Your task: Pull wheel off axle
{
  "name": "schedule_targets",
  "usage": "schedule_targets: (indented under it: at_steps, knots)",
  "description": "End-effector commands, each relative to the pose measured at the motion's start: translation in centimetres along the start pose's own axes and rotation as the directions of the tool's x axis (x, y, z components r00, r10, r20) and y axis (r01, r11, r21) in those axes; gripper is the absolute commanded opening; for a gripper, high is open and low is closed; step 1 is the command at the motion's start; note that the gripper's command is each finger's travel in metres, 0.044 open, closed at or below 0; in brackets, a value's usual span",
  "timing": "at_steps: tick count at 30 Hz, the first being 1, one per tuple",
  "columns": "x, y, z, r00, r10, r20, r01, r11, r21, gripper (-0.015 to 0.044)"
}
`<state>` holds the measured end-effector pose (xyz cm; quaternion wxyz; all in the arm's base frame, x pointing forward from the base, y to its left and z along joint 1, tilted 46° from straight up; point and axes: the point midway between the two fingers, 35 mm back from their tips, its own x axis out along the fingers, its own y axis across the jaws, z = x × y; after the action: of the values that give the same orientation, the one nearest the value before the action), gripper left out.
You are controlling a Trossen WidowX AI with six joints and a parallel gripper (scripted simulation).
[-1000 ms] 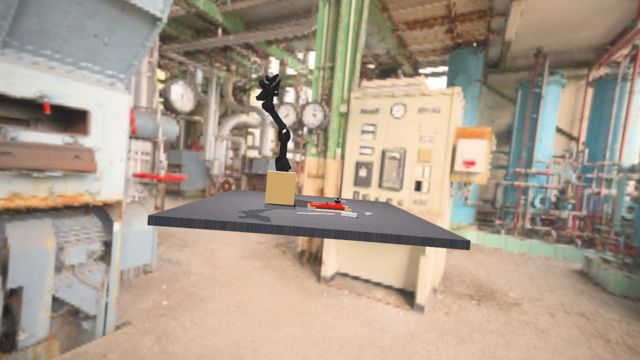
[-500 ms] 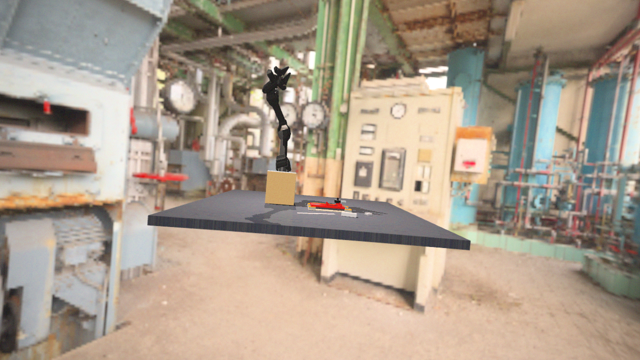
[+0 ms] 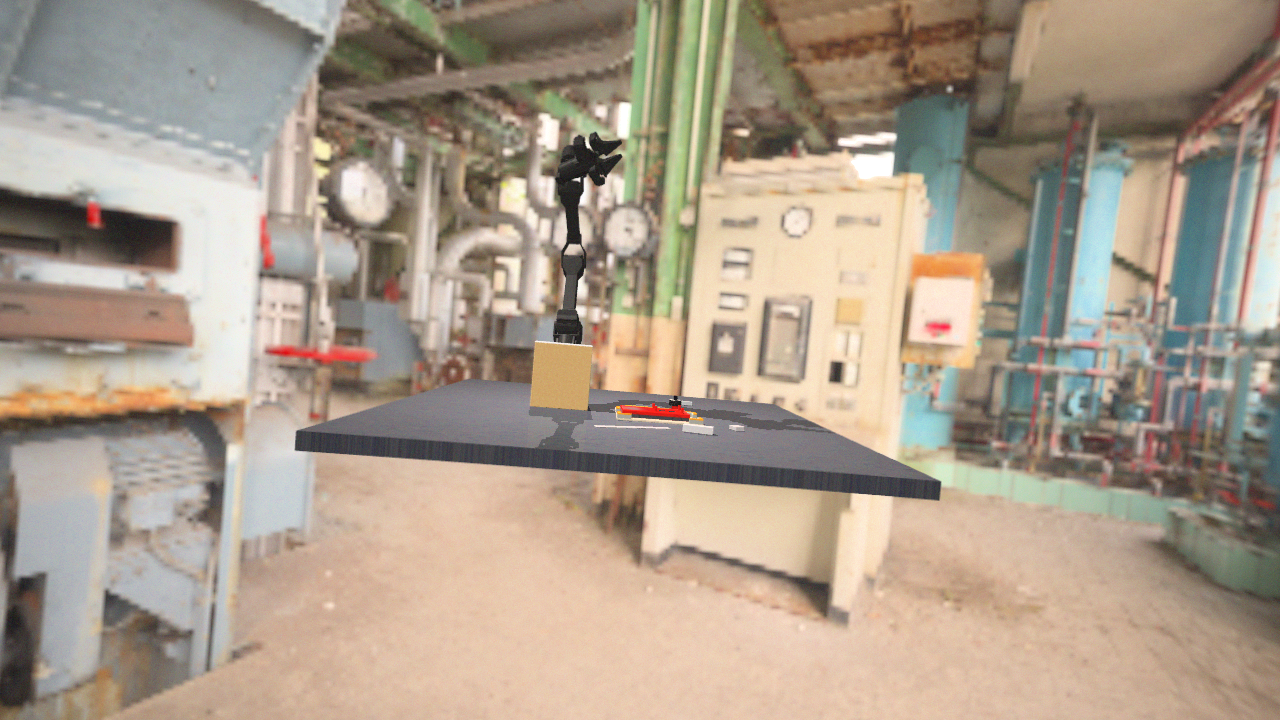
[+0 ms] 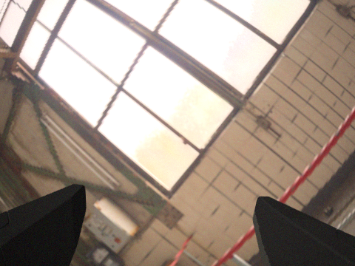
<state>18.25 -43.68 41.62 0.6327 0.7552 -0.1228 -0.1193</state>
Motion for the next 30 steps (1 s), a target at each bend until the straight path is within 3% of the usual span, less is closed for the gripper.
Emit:
schedule_targets:
  at_steps: [1, 16, 30]
  knots:
    - [4.2, -4.1, -1.8, 0.994, -0.078, -0.074, 0.075, 0.996, -0.037, 0.0300]
    - [14.7, -18.5, -13.7, 0.860, -0.367, -0.355, 0.263, 0.914, -0.309, 0.0300]
    - [15.8, -32.4, -28.6, 0.527, -0.628, -0.572, 0.219, 0.751, -0.623, 0.0300]
